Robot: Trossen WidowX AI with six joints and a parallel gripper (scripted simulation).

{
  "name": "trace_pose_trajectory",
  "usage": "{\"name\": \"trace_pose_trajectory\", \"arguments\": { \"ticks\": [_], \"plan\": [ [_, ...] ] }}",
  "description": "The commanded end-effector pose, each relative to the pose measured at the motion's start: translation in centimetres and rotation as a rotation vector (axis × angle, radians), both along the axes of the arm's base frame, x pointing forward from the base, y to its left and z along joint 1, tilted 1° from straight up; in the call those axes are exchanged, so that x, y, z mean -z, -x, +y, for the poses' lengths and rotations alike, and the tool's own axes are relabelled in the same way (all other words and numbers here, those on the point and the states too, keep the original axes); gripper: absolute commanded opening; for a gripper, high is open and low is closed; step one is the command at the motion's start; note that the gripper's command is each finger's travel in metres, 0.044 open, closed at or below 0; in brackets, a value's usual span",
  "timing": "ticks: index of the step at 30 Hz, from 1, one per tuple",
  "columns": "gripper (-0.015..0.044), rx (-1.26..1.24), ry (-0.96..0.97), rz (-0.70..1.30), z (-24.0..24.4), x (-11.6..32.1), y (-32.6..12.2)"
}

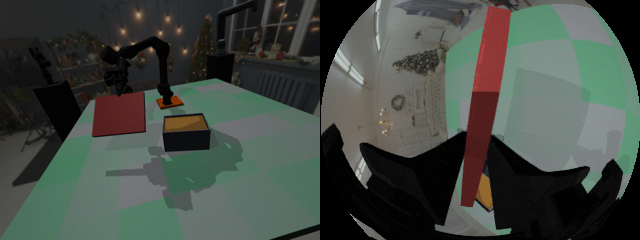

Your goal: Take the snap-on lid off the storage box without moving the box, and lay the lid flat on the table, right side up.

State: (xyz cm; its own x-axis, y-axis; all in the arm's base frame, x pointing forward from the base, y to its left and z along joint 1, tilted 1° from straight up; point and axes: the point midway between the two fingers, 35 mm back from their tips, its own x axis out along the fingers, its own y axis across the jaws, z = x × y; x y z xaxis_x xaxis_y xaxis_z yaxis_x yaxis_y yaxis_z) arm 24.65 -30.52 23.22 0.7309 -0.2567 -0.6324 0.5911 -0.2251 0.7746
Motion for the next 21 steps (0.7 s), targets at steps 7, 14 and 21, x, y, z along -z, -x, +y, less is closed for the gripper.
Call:
{"name": "trace_pose_trajectory", "arguments": {
  "ticks": [7,14,21],
  "plan": [
    [0.0,-0.006,0.007,-0.007,0.1,0.7,-0.1],
    [0.0,-0.006,0.007,-0.007,0.1,1.3,-0.1],
    [0.0,-0.006,0.007,-0.007,0.1,1.8,-0.1]
  ]
}}
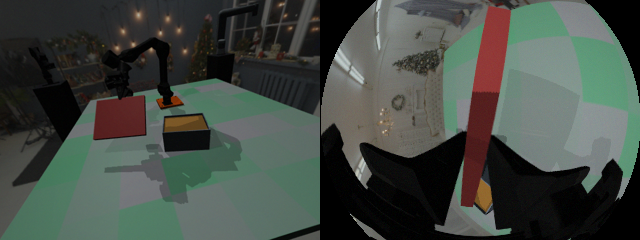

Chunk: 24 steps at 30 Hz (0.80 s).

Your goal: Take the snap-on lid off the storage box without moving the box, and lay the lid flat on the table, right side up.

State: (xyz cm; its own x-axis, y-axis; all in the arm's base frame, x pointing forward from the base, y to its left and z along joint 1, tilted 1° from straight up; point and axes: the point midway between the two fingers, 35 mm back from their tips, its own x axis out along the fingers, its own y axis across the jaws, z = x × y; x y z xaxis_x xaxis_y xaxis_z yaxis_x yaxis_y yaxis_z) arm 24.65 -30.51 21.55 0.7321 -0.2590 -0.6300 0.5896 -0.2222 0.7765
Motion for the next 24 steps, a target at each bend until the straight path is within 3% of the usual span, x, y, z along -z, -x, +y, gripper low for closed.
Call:
{"name": "trace_pose_trajectory", "arguments": {
  "ticks": [1,24],
  "plan": [
    [0.0,-0.006,0.004,-0.005,0.0,0.2,-0.1],
    [0.0,-0.006,0.004,-0.005,0.0,2.1,-0.1]
  ]
}}
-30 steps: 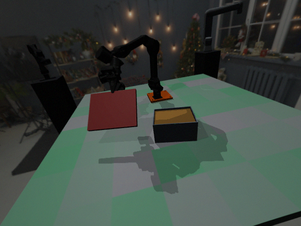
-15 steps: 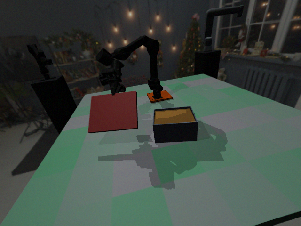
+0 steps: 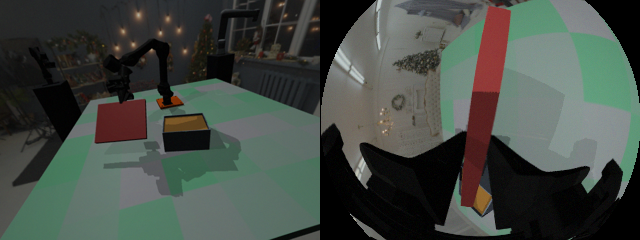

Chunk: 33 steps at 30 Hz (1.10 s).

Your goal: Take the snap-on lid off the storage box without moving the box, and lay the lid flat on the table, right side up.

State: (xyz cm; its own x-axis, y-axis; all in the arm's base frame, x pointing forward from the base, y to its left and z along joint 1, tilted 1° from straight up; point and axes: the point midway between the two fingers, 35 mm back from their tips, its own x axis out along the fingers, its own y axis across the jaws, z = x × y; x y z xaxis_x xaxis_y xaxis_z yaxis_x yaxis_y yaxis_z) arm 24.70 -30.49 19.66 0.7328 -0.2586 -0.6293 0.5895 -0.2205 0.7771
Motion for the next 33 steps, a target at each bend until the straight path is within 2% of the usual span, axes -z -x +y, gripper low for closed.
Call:
{"name": "trace_pose_trajectory", "arguments": {
  "ticks": [1,33],
  "plan": [
    [0.0,-0.004,0.002,-0.005,0.0,0.3,-0.1],
    [0.0,-0.004,0.002,-0.005,0.0,2.8,-0.1]
  ]
}}
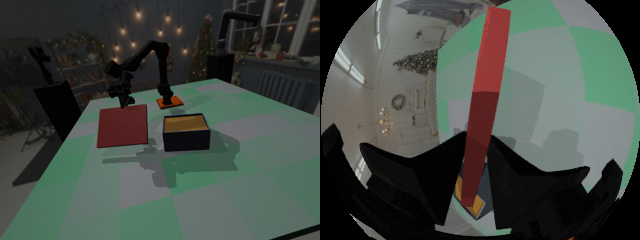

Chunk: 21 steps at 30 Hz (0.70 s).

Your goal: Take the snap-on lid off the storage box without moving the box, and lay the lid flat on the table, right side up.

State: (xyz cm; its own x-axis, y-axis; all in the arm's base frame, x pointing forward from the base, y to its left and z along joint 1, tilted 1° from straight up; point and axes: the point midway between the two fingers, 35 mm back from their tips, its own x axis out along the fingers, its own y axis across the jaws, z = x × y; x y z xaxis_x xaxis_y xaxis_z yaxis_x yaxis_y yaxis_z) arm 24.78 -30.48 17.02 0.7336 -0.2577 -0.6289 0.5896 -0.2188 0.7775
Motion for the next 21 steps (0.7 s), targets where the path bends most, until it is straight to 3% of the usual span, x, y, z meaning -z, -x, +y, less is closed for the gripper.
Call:
{"name": "trace_pose_trajectory", "arguments": {
  "ticks": [1,21],
  "plan": [
    [0.0,-0.002,0.002,-0.004,0.0,0.3,-0.1],
    [0.0,-0.002,0.002,-0.004,0.0,1.9,-0.1]
  ]
}}
